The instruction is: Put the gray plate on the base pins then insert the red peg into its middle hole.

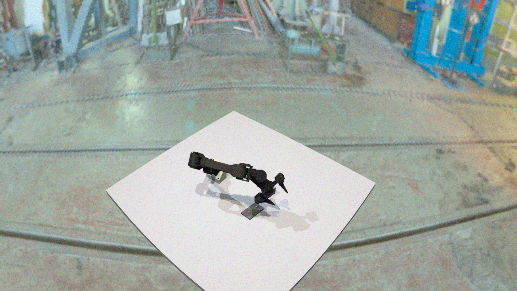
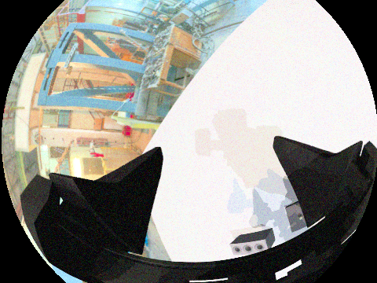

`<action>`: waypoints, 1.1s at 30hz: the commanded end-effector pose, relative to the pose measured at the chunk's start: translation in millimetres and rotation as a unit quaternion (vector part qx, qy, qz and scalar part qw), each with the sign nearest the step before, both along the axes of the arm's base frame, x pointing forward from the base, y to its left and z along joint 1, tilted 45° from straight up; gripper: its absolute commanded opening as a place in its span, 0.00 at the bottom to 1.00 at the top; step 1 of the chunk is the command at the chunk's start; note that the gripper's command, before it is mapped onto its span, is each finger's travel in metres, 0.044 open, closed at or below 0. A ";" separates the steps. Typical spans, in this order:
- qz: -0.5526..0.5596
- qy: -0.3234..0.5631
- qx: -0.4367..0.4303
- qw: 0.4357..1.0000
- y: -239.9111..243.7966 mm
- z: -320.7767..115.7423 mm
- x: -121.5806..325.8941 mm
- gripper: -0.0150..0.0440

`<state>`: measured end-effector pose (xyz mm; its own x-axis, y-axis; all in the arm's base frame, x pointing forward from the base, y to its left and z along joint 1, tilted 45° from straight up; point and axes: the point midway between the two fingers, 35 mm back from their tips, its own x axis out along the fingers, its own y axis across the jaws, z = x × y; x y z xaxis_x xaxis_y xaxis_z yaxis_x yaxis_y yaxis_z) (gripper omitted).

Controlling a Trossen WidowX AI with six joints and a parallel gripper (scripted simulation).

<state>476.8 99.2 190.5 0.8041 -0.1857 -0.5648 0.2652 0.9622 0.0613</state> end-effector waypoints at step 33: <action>0.497 0.566 -0.512 0.412 20.0 -191.3 -144.2 1.00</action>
<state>332.7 125.9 5.8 0.0904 -0.6885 -0.7196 -0.9913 0.0069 -0.1311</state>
